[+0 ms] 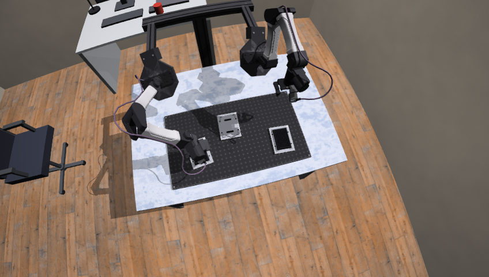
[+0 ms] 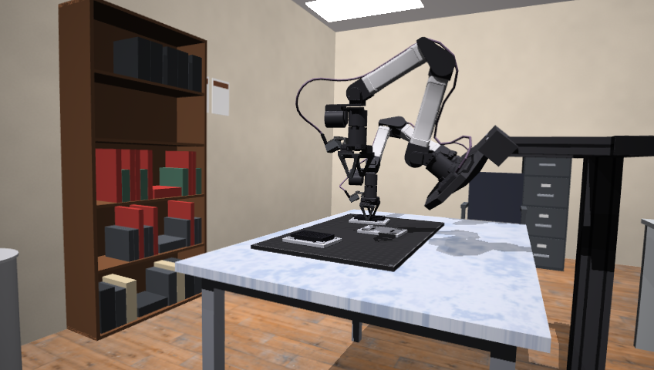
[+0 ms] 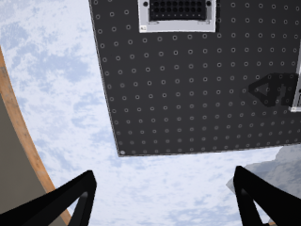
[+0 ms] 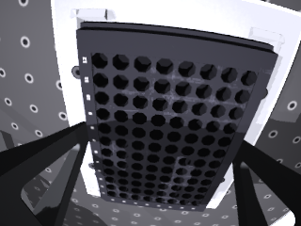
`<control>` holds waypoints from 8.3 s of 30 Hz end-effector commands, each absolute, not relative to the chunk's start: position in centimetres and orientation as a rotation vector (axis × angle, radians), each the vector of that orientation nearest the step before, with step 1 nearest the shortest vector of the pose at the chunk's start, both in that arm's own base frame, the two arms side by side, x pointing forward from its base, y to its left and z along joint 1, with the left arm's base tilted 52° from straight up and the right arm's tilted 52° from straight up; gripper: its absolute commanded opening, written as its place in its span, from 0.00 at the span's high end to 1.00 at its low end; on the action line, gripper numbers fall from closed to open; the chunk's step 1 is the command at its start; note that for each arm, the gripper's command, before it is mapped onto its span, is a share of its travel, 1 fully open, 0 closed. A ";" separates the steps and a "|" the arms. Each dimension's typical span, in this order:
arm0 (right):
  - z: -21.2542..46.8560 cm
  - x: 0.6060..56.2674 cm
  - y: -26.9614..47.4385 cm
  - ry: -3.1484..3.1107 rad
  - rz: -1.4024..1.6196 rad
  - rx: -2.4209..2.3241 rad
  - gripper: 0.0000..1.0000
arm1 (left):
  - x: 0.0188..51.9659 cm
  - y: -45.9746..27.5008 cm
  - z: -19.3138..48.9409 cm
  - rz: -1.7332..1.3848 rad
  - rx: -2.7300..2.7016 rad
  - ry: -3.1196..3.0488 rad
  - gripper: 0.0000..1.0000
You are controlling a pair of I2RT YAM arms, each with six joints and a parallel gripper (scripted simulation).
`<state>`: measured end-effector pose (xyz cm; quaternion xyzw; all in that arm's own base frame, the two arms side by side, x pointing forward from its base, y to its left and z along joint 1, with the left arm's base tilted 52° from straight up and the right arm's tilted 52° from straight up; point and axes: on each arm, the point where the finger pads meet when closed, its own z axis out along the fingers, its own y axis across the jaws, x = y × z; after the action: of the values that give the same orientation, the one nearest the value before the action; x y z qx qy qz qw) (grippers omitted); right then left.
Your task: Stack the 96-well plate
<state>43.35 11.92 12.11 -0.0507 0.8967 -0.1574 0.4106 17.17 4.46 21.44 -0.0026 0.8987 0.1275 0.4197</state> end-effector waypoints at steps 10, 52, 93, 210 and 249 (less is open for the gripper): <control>12.3 43.3 11.9 2.252 -0.389 -0.128 1.00 | 17.1 4.6 21.7 0.326 -0.017 2.247 0.00; 13.9 41.1 12.7 2.247 -0.385 -0.136 1.00 | 17.1 4.6 21.7 0.326 -0.017 2.247 0.00; 18.4 36.9 14.2 2.230 -0.368 -0.123 1.00 | 17.1 4.6 21.7 0.326 -0.017 2.247 0.00; 3.4 30.9 32.4 2.244 -0.324 0.069 1.00 | 17.1 4.6 21.7 0.326 -0.017 2.247 0.00; 3.9 30.5 32.7 2.246 -0.294 0.060 1.00 | 17.1 4.6 21.7 0.326 -0.017 2.247 0.00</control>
<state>30.58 32.59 3.67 0.0252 0.8986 -0.1185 0.4218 17.17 4.46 21.44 -0.0026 0.8987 0.1275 0.4197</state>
